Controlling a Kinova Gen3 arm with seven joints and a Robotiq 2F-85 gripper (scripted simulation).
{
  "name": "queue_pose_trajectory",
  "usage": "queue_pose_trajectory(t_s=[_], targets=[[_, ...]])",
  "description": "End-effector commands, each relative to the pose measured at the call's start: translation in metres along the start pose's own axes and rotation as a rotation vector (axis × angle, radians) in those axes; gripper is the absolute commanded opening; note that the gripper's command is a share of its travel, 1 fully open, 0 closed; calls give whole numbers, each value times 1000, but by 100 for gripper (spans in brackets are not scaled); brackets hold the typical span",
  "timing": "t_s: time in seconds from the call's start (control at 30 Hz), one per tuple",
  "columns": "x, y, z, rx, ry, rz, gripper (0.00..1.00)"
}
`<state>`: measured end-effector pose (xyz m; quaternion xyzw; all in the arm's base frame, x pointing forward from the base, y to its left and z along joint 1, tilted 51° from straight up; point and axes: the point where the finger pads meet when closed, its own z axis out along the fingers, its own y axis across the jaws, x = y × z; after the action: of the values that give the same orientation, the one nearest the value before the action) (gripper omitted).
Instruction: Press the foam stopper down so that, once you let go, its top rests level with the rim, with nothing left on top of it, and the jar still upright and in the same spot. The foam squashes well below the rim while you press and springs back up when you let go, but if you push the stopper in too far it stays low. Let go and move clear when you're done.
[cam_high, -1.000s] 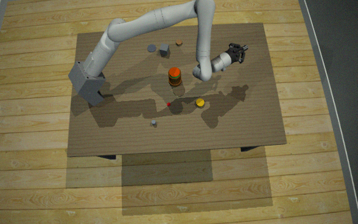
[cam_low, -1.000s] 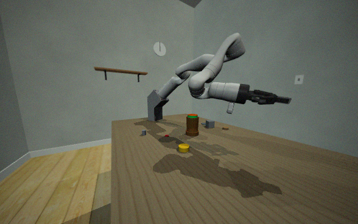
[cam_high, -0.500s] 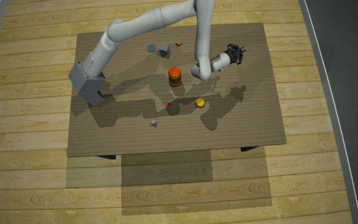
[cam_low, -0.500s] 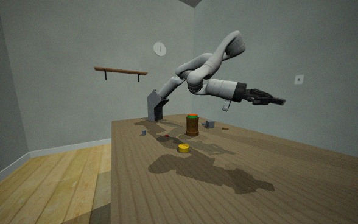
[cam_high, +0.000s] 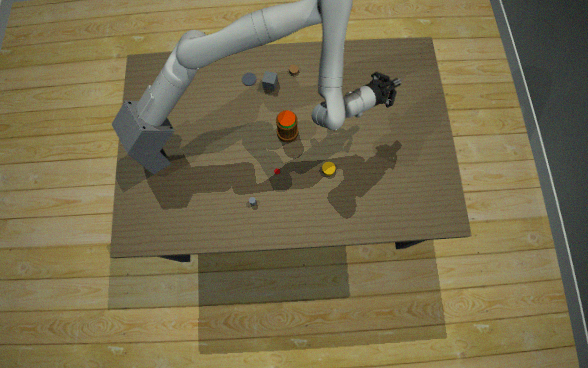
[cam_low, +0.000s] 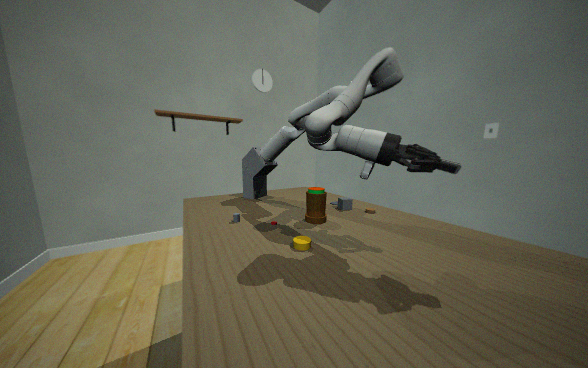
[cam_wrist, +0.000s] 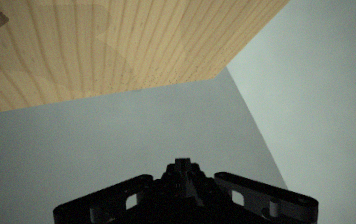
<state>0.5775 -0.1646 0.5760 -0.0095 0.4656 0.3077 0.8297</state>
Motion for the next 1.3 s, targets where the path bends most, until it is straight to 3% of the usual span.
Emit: queue_pose_trajectory(t_s=[0.0, 0.07, 0.27, 0.3, 0.5, 0.53, 0.83, 0.87, 1.27], targets=[[-4, 1, 0, 0, -4, -4, 0], [0, 3, -6, 8, 28, 22, 0], [0, 3, -6, 8, 28, 22, 0], [5, 5, -11, 17, 61, 47, 0], [5, 5, -11, 17, 61, 47, 0], [9, 7, -17, 26, 95, 71, 0], [9, 7, -17, 26, 95, 71, 0], [15, 10, -24, 35, 130, 94, 0], [20, 14, -31, 45, 166, 116, 0]])
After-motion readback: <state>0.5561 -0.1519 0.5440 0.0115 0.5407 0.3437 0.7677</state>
